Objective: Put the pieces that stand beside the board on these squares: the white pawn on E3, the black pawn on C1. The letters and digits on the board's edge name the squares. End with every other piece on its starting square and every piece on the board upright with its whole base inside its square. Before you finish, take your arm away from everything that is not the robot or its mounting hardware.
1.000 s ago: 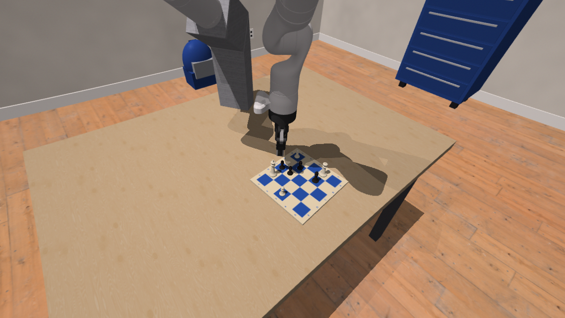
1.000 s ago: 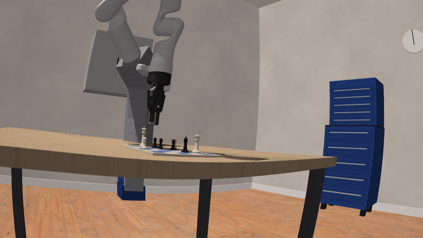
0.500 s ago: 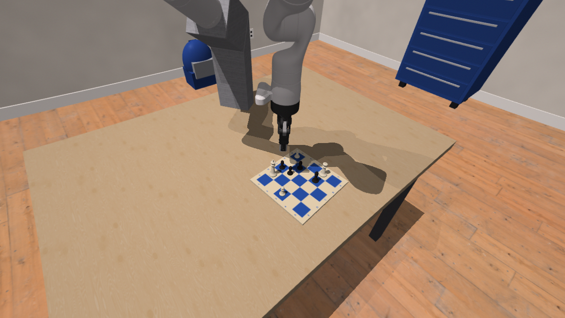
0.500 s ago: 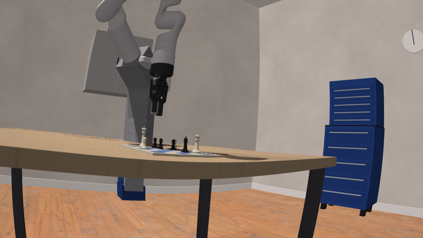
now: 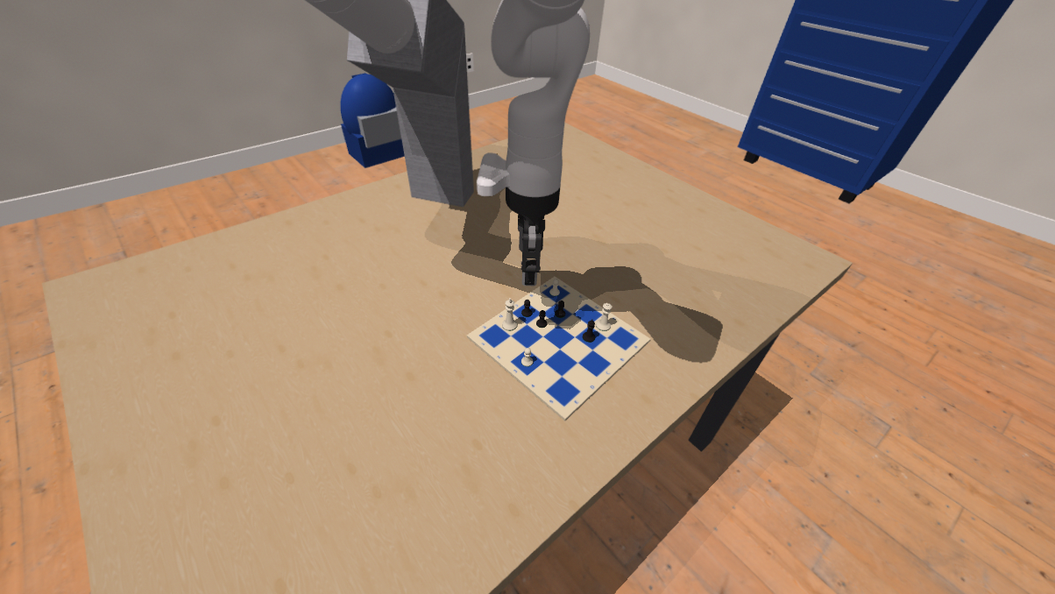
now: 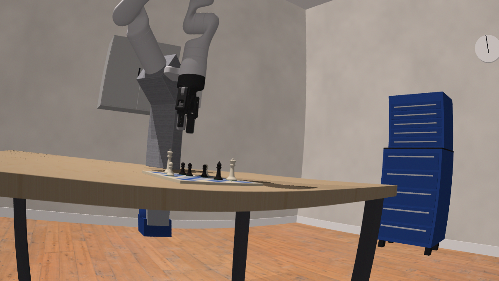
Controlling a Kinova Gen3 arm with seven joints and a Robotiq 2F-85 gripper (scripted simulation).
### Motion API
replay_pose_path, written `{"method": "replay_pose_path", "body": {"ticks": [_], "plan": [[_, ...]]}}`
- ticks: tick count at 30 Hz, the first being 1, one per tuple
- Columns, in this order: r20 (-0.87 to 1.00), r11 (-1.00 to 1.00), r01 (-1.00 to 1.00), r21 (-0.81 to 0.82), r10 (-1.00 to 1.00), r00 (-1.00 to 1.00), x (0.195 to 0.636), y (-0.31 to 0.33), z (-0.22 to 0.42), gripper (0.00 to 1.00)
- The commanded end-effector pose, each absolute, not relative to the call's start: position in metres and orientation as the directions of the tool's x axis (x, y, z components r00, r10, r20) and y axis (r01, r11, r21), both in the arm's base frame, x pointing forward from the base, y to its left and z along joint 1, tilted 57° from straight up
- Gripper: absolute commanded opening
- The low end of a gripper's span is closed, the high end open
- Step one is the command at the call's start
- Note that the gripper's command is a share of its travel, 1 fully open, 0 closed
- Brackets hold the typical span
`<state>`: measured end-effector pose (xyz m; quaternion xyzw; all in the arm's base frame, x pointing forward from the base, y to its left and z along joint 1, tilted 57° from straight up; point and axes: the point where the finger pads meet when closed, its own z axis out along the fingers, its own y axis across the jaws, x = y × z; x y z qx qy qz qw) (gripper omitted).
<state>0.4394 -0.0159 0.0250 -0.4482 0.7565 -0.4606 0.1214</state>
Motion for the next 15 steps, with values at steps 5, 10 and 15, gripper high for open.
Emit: {"method": "replay_pose_path", "body": {"ticks": [5,10,15], "plan": [[0.229,0.174,-0.566,-0.806,-0.791,-0.568,0.4393,-0.0151,0.0252,1.00],[0.229,0.174,-0.566,-0.806,-0.791,-0.568,0.4380,-0.0138,0.0264,1.00],[0.229,0.174,-0.566,-0.806,-0.791,-0.568,0.4340,-0.0100,0.0300,1.00]]}}
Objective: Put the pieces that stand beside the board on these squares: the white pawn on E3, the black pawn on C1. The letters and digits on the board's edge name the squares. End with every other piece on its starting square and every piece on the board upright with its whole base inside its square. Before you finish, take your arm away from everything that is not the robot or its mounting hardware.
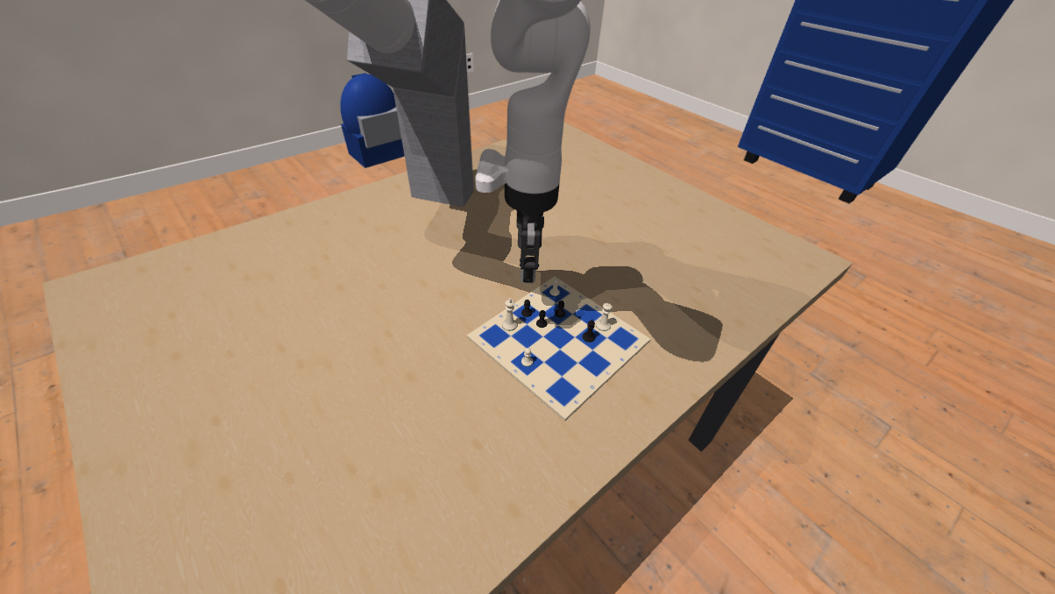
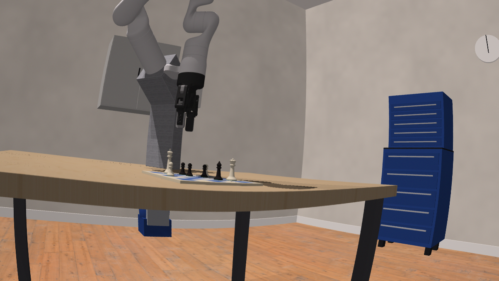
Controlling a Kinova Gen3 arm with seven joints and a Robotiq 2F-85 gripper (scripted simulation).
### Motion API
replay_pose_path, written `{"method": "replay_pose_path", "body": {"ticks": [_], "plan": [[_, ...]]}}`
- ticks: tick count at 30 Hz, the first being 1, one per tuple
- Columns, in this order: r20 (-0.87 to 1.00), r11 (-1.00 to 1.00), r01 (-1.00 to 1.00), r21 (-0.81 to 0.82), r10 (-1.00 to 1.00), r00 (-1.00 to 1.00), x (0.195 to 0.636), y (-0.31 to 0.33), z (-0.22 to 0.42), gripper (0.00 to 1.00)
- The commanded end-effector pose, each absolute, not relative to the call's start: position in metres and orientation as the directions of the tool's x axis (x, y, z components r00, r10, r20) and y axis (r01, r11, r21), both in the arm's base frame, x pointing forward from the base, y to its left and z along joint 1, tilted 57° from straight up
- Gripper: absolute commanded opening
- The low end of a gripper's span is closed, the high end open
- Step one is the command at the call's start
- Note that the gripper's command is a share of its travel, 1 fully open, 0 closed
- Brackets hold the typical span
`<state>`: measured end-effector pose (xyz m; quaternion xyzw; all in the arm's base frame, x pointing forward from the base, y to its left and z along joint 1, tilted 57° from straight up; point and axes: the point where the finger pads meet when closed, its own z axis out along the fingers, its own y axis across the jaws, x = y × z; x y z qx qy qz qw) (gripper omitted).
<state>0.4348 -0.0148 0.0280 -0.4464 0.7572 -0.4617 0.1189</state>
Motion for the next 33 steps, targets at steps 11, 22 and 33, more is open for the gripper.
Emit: {"method": "replay_pose_path", "body": {"ticks": [11,22,33], "plan": [[0.229,0.174,-0.566,-0.806,-0.791,-0.568,0.422,0.002,0.041,1.00],[0.229,0.174,-0.566,-0.806,-0.791,-0.568,0.411,0.012,0.051,1.00],[0.229,0.174,-0.566,-0.806,-0.791,-0.568,0.402,0.022,0.060,1.00]]}}
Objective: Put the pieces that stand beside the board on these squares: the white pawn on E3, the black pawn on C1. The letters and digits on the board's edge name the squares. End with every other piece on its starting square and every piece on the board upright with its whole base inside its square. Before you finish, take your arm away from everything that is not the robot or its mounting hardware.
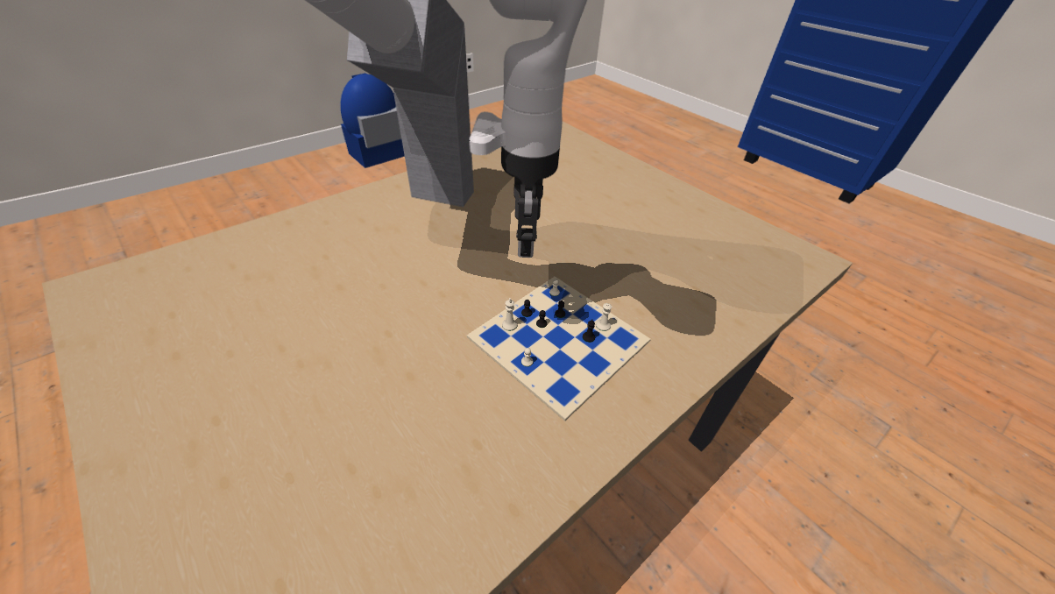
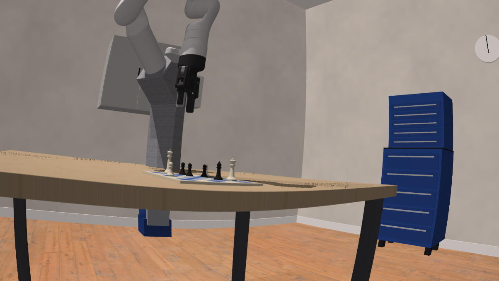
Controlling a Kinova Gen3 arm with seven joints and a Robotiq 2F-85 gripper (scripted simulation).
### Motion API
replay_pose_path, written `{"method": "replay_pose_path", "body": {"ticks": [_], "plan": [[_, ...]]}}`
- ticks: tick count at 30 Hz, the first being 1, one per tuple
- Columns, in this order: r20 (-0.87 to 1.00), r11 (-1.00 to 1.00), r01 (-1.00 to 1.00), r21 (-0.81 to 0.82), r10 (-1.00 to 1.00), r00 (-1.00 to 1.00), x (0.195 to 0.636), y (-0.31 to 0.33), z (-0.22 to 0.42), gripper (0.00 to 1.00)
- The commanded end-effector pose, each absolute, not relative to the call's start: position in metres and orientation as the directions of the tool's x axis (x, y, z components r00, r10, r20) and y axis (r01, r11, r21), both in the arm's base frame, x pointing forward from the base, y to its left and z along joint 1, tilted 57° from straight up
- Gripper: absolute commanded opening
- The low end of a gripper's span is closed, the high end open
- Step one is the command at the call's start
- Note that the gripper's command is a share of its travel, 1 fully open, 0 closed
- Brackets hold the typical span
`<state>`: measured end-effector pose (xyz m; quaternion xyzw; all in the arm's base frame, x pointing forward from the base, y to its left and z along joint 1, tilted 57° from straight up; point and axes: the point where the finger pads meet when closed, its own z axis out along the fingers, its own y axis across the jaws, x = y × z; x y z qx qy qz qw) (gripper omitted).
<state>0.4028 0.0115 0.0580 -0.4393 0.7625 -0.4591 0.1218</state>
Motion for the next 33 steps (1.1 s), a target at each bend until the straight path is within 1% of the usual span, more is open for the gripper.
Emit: {"method": "replay_pose_path", "body": {"ticks": [1,33], "plan": [[0.229,0.174,-0.567,-0.806,-0.790,-0.568,0.4008,0.0225,0.0602,1.00],[0.229,0.174,-0.566,-0.806,-0.791,-0.568,0.3931,0.0302,0.0674,1.00]]}}
